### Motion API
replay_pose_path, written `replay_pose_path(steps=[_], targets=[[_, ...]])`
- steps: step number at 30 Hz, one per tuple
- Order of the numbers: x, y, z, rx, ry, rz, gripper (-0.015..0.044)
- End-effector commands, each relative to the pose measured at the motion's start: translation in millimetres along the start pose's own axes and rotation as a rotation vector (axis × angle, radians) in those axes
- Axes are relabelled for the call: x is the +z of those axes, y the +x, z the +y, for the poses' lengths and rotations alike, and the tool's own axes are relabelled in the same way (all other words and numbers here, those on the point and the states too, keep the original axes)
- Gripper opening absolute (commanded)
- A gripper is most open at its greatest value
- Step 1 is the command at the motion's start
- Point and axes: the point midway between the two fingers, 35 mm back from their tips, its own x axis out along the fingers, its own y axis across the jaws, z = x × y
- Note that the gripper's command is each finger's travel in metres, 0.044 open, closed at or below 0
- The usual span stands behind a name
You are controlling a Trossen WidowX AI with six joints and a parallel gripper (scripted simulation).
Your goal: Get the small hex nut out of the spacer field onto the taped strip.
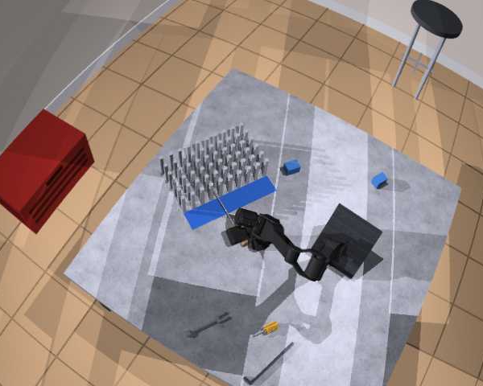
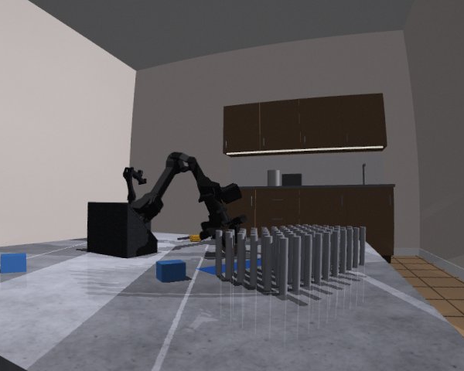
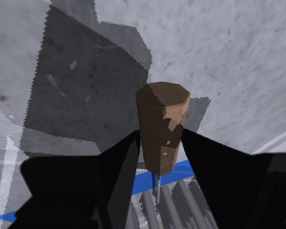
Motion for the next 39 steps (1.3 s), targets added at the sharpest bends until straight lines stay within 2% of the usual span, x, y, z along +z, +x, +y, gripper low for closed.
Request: replay_pose_path(steps=[1, 39], targets=[[3, -1, 1, 0.002, 0.002, 0.004, 0.0], [24, -8, 1, 0.003, 0.004, 0.004, 0.0]])
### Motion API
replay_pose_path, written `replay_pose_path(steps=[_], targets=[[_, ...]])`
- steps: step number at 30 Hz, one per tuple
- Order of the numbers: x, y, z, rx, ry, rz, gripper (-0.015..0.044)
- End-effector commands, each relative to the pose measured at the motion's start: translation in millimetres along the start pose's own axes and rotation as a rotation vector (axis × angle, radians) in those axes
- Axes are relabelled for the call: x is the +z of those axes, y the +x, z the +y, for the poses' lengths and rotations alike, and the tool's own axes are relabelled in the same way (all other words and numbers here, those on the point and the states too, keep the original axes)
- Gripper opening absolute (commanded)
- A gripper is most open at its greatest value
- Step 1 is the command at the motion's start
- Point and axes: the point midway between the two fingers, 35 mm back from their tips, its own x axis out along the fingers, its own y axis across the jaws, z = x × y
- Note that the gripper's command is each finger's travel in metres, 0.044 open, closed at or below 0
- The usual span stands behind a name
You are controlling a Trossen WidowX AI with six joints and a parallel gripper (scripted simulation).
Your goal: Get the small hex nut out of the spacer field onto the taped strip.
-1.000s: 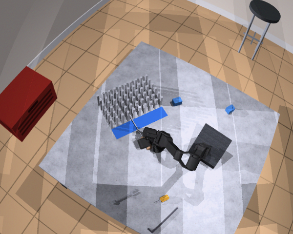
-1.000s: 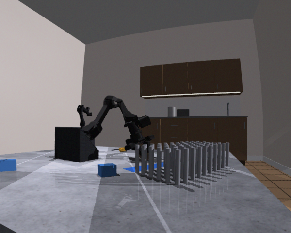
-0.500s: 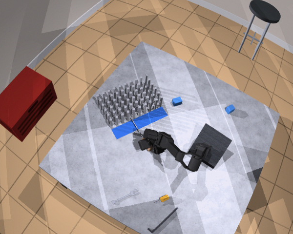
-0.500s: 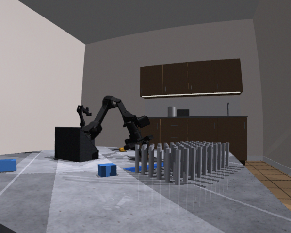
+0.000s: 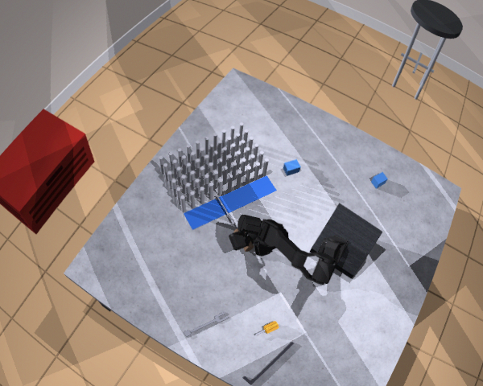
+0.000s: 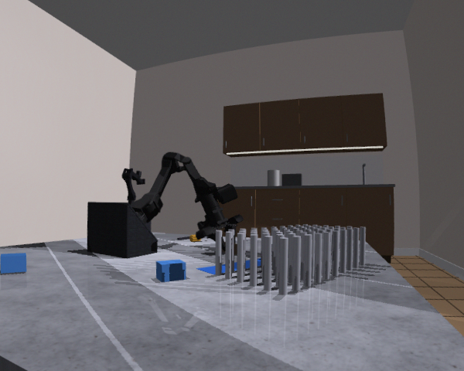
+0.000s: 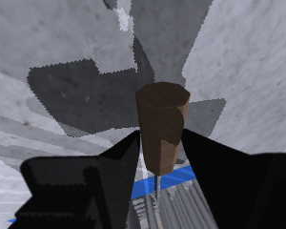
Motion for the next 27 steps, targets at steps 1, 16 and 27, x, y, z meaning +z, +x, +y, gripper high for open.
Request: replay_pose_path(steps=[1, 16, 27], targets=[[3.0, -1.2, 0.8, 0.003, 0.003, 0.004, 0.0], [10.3, -4.0, 0.8, 0.003, 0.003, 0.003, 0.0], [6.2, -9.7, -1.9, 0.003, 0.002, 0.003, 0.0]])
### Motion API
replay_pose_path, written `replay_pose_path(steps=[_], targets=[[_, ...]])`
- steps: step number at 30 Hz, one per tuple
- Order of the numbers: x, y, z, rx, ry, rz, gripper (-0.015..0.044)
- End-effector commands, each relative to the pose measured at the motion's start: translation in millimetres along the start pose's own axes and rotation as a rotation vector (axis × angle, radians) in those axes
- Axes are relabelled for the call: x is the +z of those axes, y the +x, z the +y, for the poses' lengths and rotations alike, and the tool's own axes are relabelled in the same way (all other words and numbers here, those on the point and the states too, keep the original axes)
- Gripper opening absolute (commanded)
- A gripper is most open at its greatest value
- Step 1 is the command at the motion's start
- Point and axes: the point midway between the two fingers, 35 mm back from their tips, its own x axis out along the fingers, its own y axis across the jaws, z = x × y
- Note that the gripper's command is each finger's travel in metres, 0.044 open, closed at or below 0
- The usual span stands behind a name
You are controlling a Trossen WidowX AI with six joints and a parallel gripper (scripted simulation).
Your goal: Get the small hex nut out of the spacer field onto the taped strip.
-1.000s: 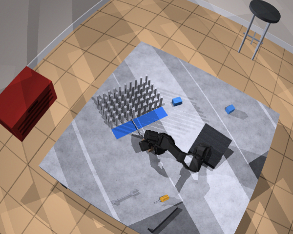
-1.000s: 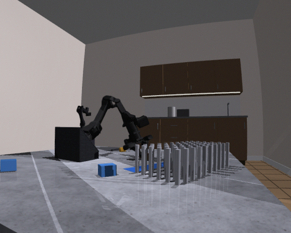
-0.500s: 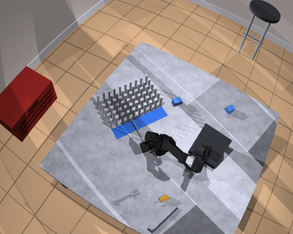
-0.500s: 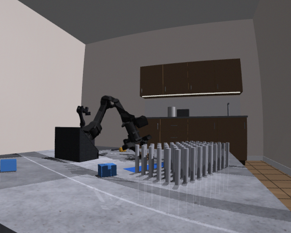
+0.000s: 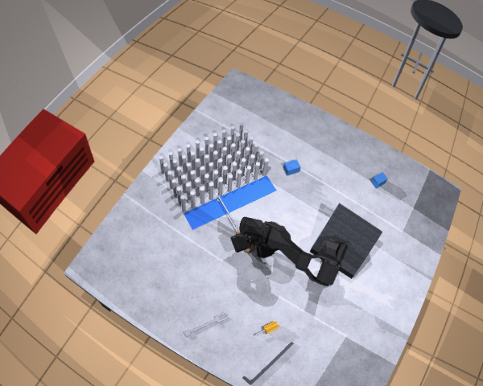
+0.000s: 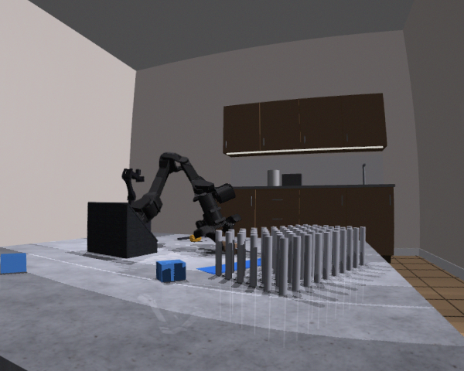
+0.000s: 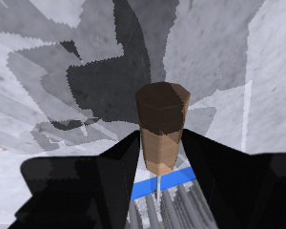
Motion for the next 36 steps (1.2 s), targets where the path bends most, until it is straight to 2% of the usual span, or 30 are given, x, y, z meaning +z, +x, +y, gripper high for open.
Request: replay_pose_path(steps=[1, 15, 30, 36], targets=[[-3, -4, -3, -0.005, -0.006, 0.004, 0.0], [-8, -13, -8, -0.006, -0.009, 0.004, 0.0], [28, -34, -6, -0.003, -0.003, 0.005, 0.0], [25, -40, -8, 0.002, -0.005, 0.005, 0.0]])
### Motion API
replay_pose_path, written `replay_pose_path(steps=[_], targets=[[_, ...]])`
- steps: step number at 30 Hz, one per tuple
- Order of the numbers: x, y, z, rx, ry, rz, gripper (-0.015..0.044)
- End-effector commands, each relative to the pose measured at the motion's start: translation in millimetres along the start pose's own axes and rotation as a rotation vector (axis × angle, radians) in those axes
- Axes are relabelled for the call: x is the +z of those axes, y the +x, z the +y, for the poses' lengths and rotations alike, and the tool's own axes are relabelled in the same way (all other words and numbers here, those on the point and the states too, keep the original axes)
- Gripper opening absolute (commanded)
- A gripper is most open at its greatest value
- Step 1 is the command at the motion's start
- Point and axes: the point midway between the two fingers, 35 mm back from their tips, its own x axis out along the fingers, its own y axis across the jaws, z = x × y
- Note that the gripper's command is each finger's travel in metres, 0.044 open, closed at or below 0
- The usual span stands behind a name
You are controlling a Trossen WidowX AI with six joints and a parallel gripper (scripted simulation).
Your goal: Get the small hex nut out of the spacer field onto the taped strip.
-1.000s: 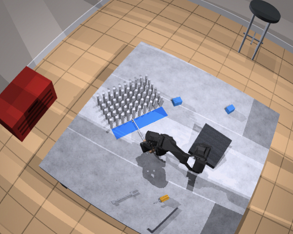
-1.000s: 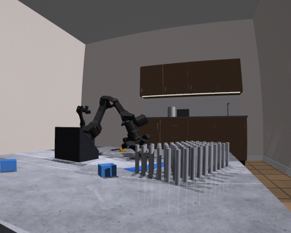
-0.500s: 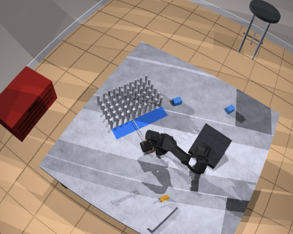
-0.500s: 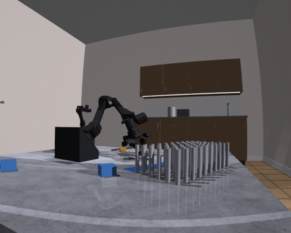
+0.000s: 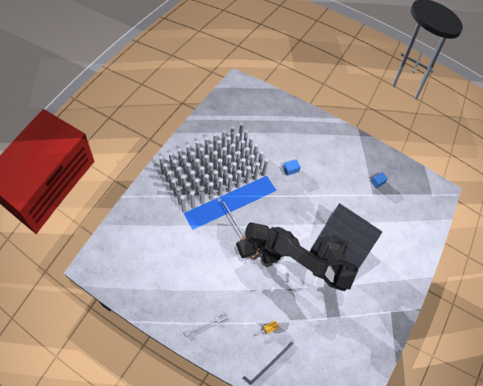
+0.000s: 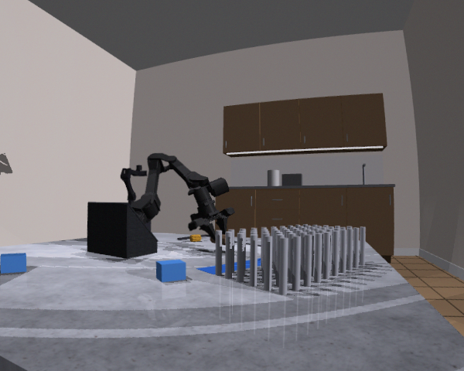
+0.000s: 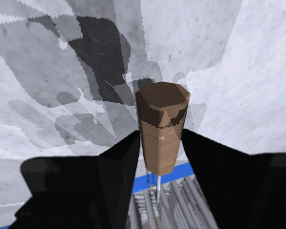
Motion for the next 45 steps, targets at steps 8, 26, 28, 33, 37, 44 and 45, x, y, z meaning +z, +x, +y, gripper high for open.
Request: replay_pose_path(steps=[8, 26, 28, 33, 37, 44, 45], targets=[[-22, -34, -13, 0.022, -0.01, 0.006, 0.0], [-47, -112, -37, 0.006, -0.005, 0.007, 0.0], [-44, -98, -33, 0.018, 0.0, 0.003, 0.0], [-37, -97, -48, 0.065, 0.077, -0.005, 0.0], [-30, -97, -62, 0.105, 0.147, -0.005, 0.0], [-15, -97, -86, 0.17, 0.265, 0.01, 0.0], [-13, -97, -89, 0.178, 0.281, 0.014, 0.0]])
